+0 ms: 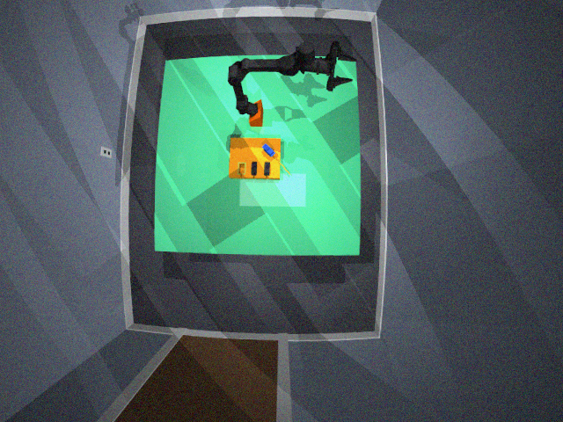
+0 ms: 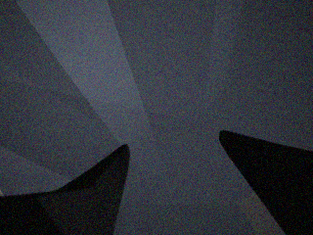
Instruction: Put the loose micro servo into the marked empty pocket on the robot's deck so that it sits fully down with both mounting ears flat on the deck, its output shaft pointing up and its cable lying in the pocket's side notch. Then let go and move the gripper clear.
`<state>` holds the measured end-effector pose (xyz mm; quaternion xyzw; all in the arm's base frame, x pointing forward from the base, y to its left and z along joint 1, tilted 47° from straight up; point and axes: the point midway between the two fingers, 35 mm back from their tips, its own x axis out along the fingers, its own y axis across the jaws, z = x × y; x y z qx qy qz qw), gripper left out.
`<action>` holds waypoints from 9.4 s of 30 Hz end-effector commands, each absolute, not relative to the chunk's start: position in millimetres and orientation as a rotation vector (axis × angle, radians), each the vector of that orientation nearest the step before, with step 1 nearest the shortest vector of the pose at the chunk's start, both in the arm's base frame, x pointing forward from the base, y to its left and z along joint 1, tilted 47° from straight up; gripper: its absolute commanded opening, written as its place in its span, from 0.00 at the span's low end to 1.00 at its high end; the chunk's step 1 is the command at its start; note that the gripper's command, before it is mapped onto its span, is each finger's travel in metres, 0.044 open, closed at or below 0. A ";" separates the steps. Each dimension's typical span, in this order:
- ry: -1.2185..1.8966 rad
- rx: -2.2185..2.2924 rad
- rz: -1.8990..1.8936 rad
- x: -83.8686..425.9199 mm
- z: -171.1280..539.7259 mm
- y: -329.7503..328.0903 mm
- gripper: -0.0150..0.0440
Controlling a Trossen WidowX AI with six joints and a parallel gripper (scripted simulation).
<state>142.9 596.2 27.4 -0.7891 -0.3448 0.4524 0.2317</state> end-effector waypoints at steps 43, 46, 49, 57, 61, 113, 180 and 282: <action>0.687 -1.769 1.107 297.3 -53.1 358.3 1.00; 0.792 -1.724 1.053 301.8 -55.3 337.3 1.00; 0.892 -1.678 0.996 305.3 -56.9 316.2 1.00; 1.144 -1.549 0.817 309.6 -58.0 259.4 1.00; 1.258 -1.484 0.719 308.4 -57.7 232.5 1.00; 1.831 -1.057 -0.117 263.4 -47.6 44.7 1.00; 1.834 -1.060 -0.119 250.4 21.0 2.7 0.25; 1.544 -0.481 -0.793 341.9 75.3 -93.5 0.25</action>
